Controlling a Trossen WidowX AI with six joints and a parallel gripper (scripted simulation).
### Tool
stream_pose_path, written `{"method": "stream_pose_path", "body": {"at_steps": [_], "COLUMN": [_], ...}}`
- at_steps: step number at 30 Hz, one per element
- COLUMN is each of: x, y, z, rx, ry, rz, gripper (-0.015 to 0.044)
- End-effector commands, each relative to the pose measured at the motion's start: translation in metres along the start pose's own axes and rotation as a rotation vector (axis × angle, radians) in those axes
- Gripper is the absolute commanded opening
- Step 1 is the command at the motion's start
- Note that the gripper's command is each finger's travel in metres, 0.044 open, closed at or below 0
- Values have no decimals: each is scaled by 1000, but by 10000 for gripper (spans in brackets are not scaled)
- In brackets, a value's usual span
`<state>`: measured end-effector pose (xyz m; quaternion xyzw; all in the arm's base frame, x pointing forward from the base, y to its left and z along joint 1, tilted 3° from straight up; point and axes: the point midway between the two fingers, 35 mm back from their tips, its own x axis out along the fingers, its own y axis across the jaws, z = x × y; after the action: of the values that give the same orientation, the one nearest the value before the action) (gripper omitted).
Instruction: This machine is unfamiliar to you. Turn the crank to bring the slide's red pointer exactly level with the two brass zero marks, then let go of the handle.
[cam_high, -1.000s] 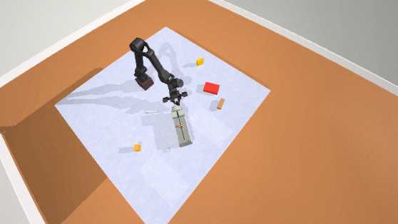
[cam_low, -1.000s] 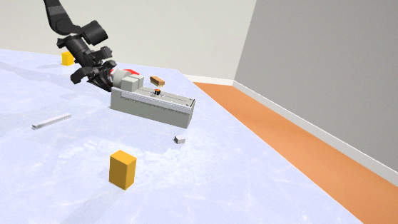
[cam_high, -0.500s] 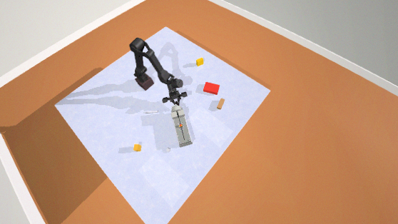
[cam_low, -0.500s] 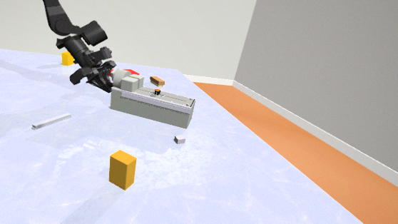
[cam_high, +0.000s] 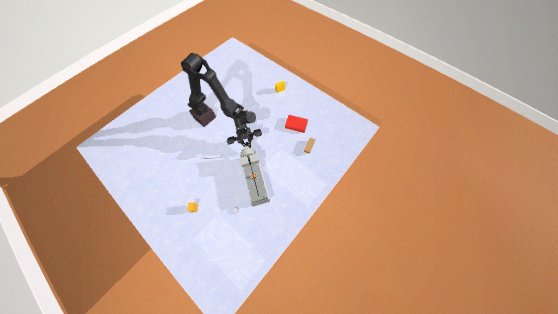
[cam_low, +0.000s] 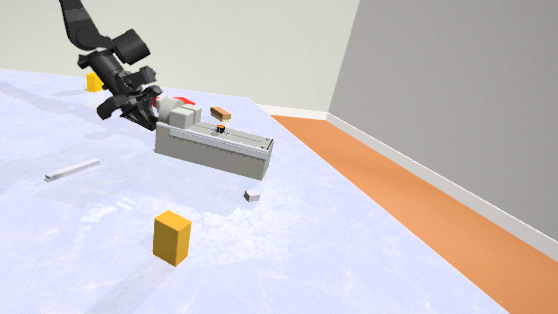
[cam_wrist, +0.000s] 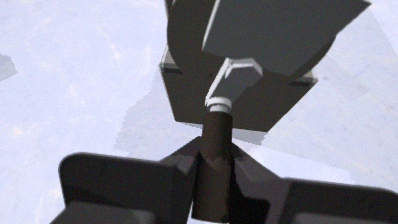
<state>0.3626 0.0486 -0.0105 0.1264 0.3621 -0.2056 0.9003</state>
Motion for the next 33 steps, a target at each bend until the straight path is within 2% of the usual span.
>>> {"method": "stream_pose_path", "body": {"at_steps": [1,33], "x": [2,-6], "y": [-9,-28], "z": [-1,6], "rx": [-4,-5], "ry": [6,6], "rz": [-23,-24], "gripper": [0,0]}}
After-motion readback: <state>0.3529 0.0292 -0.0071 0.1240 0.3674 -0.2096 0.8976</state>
